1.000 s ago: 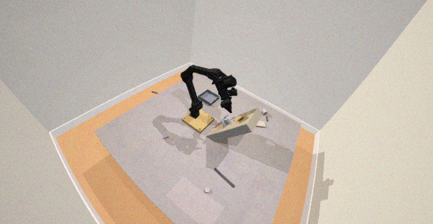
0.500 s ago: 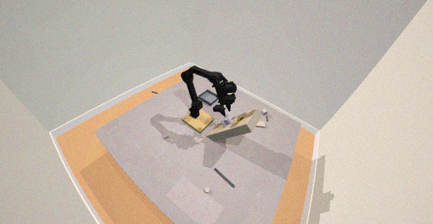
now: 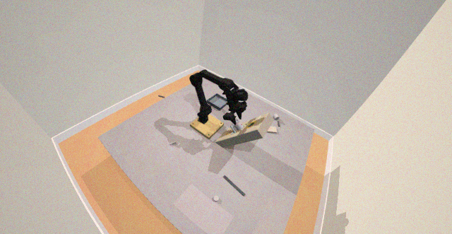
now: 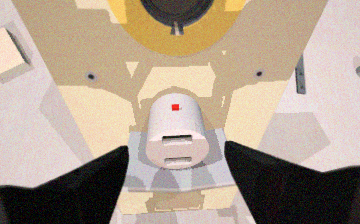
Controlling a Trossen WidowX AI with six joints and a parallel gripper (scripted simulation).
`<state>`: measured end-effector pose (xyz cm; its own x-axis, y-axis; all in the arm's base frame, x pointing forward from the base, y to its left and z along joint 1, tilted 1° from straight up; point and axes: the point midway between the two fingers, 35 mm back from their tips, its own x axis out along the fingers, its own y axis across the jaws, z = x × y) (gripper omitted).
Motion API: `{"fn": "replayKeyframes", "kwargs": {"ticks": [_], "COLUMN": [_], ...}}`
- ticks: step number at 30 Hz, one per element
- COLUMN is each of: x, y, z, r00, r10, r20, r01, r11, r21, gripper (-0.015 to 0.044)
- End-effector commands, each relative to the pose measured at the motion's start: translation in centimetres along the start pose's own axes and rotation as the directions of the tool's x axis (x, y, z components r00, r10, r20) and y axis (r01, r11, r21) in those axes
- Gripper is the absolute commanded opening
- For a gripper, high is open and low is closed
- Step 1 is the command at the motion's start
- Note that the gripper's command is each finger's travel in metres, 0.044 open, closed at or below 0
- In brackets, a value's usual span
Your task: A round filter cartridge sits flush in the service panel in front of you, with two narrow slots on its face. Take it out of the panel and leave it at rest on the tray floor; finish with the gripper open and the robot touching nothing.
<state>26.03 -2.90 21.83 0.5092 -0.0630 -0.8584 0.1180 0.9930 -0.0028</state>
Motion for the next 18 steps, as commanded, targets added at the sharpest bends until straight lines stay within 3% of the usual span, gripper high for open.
{"fn": "replayKeyframes", "kwargs": {"ticks": [1, 15, 18], "x": [0.9, 2.7, 2.3], "y": [-0.1, -0.1, 0.0], "z": [-0.1, -0.2, -0.1], "r00": [1.000, 1.000, 1.000], "r10": [-0.003, -0.003, -0.001], "r20": [-0.004, -0.003, -0.001], "r01": [0.003, 0.003, 0.001], "r11": [1.000, 1.000, 1.000], "r21": [0.004, 0.004, 0.001], "gripper": [0.0305, 0.0305, 0.0226]}}
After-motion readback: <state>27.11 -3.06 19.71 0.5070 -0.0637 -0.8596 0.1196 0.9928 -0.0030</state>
